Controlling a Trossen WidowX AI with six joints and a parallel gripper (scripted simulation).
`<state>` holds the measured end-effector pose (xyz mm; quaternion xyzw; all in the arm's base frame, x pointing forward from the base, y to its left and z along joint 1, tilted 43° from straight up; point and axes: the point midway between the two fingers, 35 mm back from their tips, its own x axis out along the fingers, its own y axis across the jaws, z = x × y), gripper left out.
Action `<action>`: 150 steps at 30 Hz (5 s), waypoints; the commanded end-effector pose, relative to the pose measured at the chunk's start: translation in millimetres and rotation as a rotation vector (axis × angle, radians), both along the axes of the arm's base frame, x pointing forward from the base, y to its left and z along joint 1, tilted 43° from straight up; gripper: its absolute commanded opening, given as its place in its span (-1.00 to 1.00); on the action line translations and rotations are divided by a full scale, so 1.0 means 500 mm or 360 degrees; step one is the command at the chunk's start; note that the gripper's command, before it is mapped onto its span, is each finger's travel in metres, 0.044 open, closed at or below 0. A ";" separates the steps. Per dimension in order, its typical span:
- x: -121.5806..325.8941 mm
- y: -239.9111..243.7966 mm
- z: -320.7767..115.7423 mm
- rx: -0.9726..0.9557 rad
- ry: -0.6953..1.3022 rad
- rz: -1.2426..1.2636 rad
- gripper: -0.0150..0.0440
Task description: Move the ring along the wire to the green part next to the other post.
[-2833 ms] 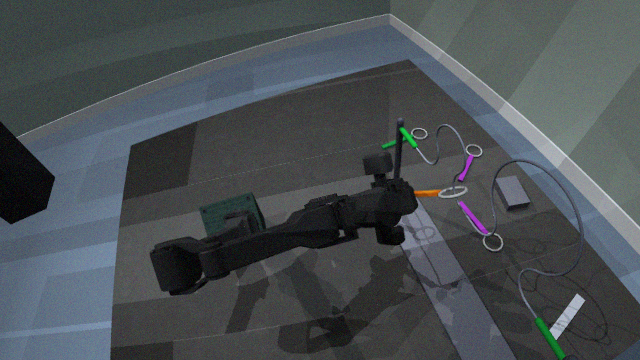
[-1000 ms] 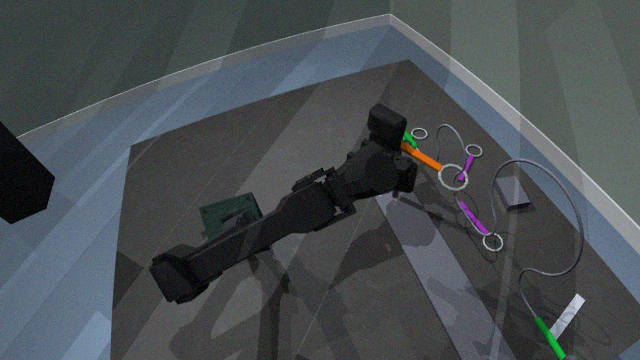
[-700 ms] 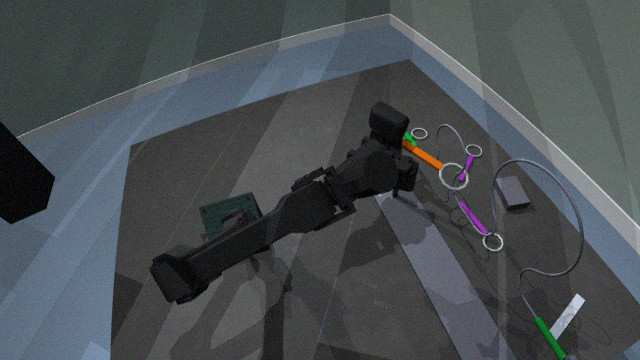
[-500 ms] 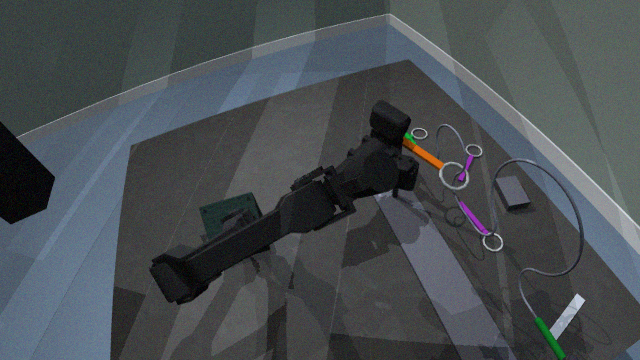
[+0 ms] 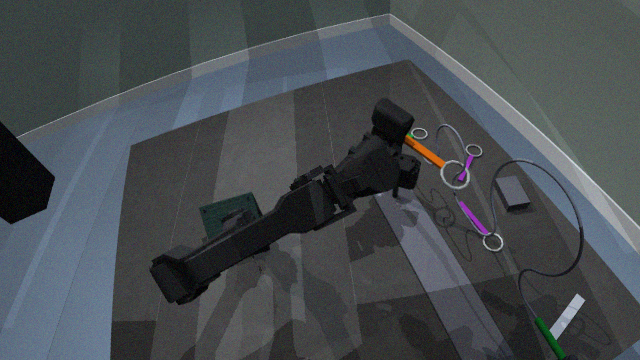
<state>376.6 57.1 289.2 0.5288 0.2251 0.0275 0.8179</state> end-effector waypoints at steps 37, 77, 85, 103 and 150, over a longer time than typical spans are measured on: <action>0.002 0.005 0.035 -0.0125 -0.0007 0.0011 -1.00; -0.009 -0.076 -0.033 -0.1306 0.0140 0.0040 -1.00; -0.012 -0.103 -0.040 -0.1598 0.0177 0.0047 -1.00; -0.019 -0.165 -0.036 -0.2256 0.0259 0.0061 -1.00; -0.031 -0.271 0.078 -0.3974 0.0469 0.0098 -1.00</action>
